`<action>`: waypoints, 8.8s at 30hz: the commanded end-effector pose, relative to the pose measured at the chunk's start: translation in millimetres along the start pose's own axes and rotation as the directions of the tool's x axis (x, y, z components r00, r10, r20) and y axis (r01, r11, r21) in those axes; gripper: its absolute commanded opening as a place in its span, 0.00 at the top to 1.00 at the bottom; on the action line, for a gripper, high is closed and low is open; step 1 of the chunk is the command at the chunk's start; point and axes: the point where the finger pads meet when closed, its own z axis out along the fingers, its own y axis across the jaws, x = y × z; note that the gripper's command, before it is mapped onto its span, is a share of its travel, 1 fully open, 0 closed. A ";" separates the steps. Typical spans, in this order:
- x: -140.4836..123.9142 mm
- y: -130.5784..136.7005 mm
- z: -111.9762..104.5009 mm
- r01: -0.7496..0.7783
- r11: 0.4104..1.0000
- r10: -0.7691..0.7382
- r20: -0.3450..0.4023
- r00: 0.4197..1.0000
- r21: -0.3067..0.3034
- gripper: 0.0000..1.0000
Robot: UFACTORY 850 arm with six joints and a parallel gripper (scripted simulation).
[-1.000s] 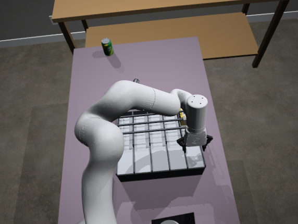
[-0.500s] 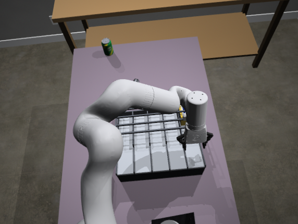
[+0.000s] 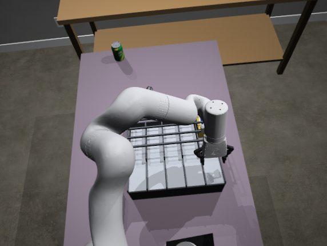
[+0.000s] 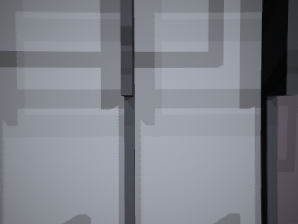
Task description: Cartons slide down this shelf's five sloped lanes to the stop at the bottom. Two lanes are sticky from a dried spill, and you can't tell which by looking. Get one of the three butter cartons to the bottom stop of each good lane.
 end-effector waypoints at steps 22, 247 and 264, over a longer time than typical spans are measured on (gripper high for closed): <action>0.4 0.3 -1.0 0.000 1.000 0.000 -0.002 1.000 -0.001 0.00; -100.0 -477.1 -79.7 -0.051 0.998 0.057 -0.288 0.956 0.028 0.10; -91.7 -482.3 -48.8 -0.043 0.998 0.051 -0.288 0.956 0.034 0.10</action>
